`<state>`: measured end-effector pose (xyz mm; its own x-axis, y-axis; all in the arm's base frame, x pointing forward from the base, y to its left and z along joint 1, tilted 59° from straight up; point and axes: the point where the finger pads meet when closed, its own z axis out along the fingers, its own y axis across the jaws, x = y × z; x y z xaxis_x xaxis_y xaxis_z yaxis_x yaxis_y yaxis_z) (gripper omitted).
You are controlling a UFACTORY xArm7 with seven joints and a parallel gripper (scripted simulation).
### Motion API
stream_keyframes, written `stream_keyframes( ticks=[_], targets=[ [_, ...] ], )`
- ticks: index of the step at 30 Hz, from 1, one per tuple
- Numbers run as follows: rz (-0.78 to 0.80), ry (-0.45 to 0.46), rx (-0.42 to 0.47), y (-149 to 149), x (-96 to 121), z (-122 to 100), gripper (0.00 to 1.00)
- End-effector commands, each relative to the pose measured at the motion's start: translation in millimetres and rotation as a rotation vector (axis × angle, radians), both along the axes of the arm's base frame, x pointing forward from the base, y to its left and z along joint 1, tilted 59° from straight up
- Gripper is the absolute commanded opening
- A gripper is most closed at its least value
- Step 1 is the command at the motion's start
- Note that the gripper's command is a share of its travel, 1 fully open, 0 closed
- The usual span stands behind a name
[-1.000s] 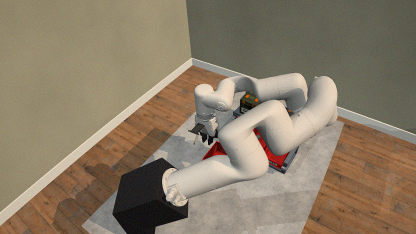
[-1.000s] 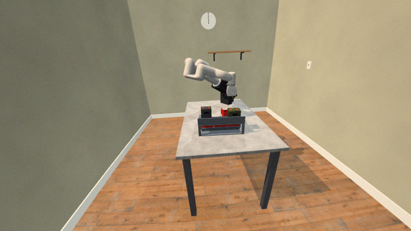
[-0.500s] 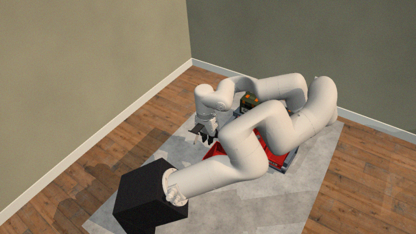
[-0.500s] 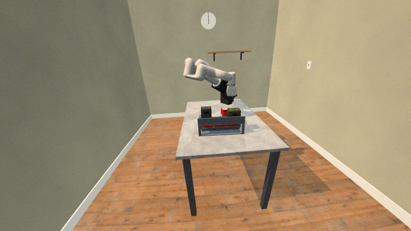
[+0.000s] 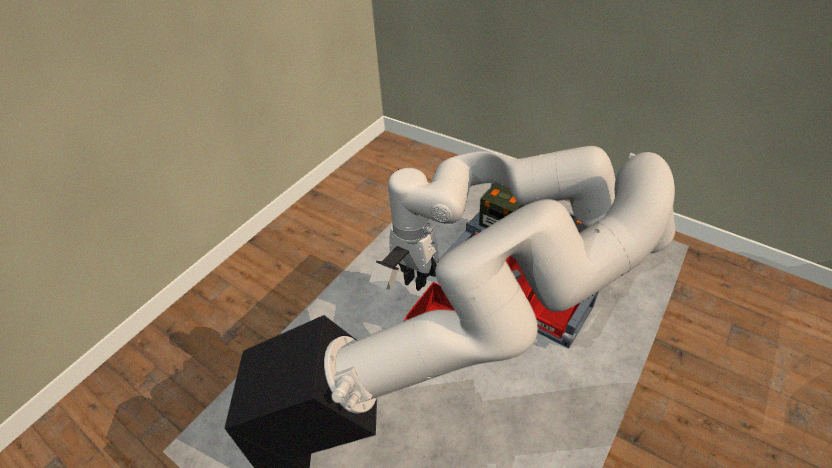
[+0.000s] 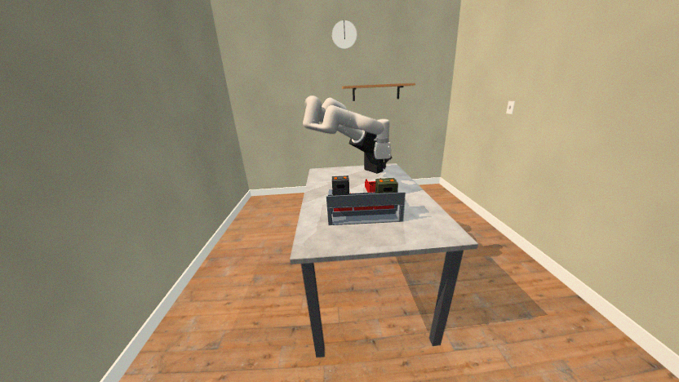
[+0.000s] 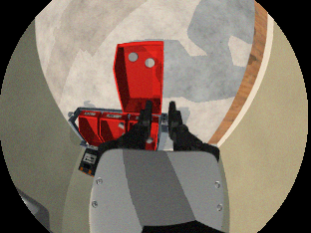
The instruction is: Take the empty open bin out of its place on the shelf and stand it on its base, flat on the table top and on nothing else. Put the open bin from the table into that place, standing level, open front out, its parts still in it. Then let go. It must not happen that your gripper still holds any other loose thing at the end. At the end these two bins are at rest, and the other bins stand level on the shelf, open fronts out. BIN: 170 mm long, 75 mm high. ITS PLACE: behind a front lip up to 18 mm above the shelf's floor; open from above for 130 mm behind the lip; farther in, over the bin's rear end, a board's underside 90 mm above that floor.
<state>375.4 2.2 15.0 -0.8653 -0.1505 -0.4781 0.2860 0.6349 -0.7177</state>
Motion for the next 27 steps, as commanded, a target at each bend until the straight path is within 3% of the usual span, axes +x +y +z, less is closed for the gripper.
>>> stream_keyframes(
  ticks=[1, 27],
  targets=[
    [0.003, -0.001, 0.002, 1, 0, 0, 0.26],
    [0.003, 0.0, 0.003, -25, 16, -19, 0.26]
  ],
)
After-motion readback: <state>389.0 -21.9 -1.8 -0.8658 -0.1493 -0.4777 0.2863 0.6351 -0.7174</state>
